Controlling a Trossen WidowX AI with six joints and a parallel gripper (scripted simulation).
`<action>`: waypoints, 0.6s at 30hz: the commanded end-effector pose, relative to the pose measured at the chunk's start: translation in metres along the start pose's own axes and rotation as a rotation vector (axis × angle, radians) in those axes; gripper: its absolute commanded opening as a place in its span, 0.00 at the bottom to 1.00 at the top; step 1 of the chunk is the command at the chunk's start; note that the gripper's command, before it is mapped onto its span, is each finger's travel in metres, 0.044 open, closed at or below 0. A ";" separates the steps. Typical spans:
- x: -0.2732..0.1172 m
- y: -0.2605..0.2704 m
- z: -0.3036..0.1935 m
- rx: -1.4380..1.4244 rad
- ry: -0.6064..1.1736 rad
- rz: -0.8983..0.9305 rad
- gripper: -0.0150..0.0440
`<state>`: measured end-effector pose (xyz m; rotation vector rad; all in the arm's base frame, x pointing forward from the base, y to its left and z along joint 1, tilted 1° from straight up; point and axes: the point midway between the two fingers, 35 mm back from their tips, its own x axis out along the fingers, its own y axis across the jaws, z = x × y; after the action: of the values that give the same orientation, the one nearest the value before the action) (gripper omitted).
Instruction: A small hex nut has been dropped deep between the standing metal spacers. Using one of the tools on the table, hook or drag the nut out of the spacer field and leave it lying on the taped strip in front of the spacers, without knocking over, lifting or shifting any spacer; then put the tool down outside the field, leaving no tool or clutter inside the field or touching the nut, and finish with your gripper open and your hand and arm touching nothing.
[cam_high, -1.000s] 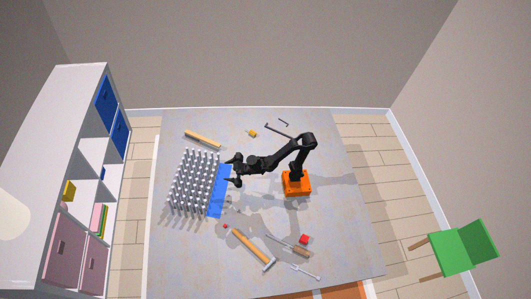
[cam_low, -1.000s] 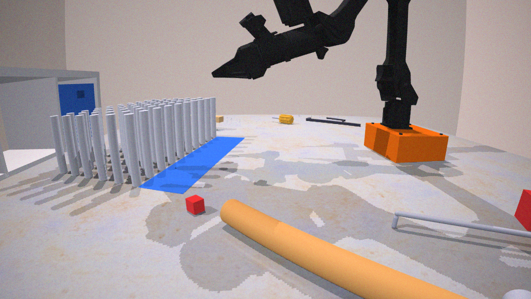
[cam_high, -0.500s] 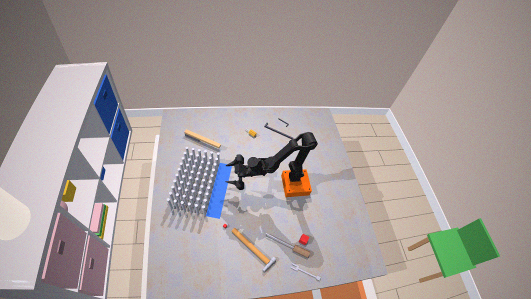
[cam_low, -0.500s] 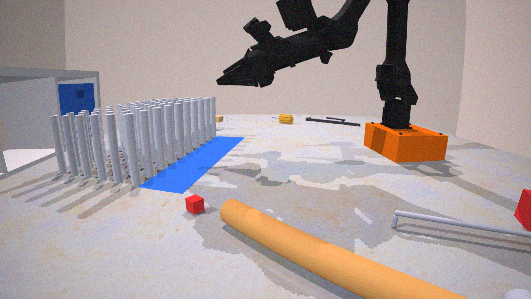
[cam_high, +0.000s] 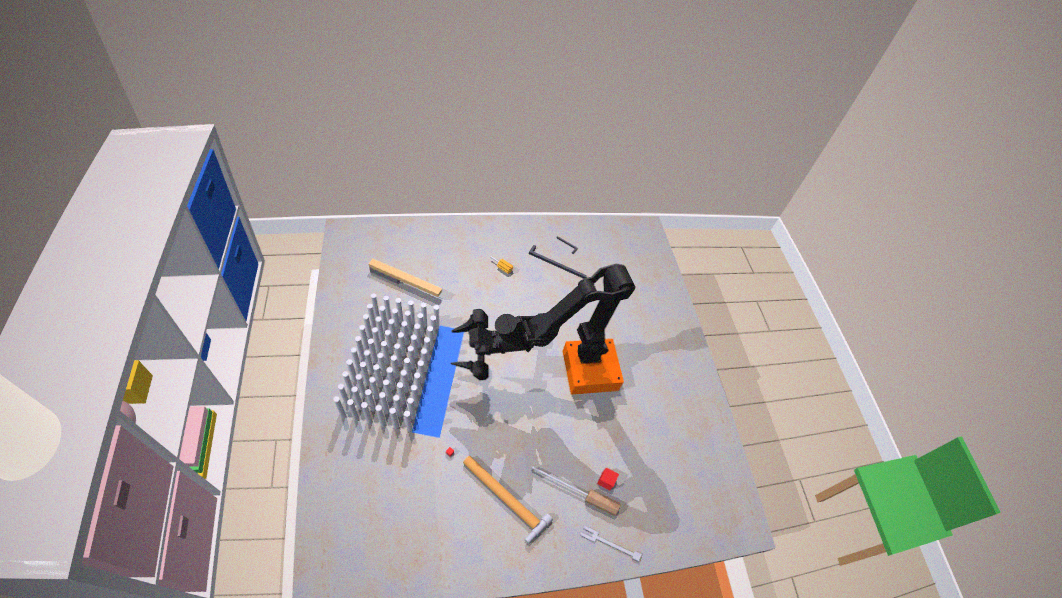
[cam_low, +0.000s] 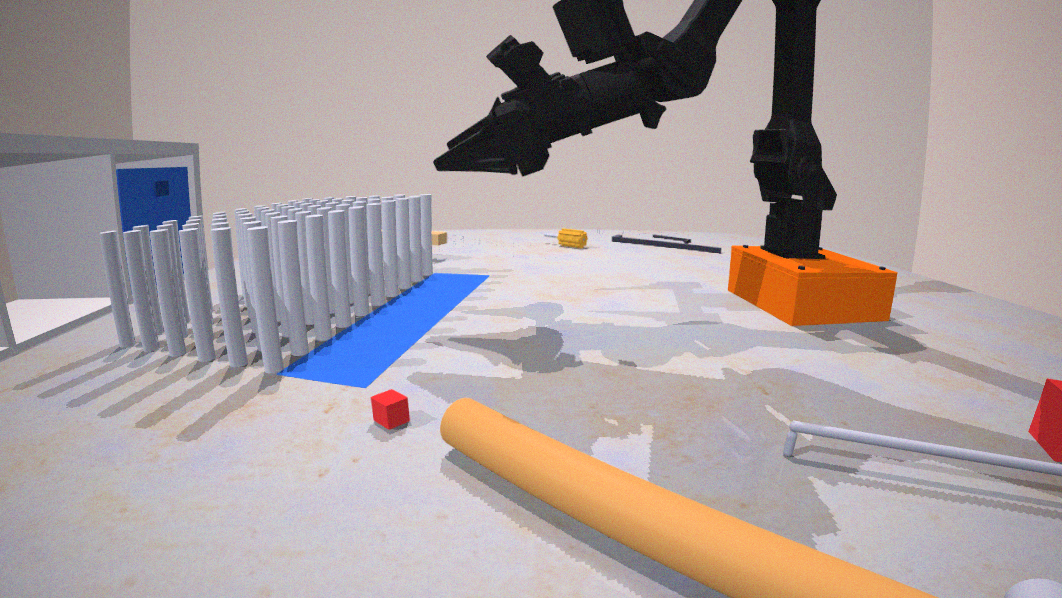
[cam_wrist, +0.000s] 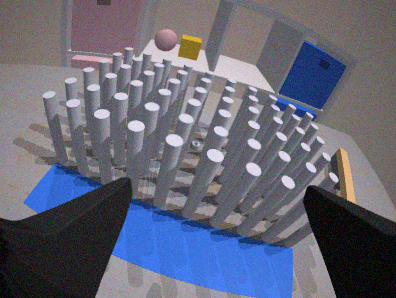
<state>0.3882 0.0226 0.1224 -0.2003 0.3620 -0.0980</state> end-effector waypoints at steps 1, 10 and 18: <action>0.000 0.001 0.000 -0.004 0.000 0.004 1.00; -0.002 0.116 -0.005 0.238 0.251 0.264 1.00; -0.064 0.241 -0.026 0.458 0.674 0.367 1.00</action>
<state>0.3584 0.2230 0.0747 0.2948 0.8937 0.1355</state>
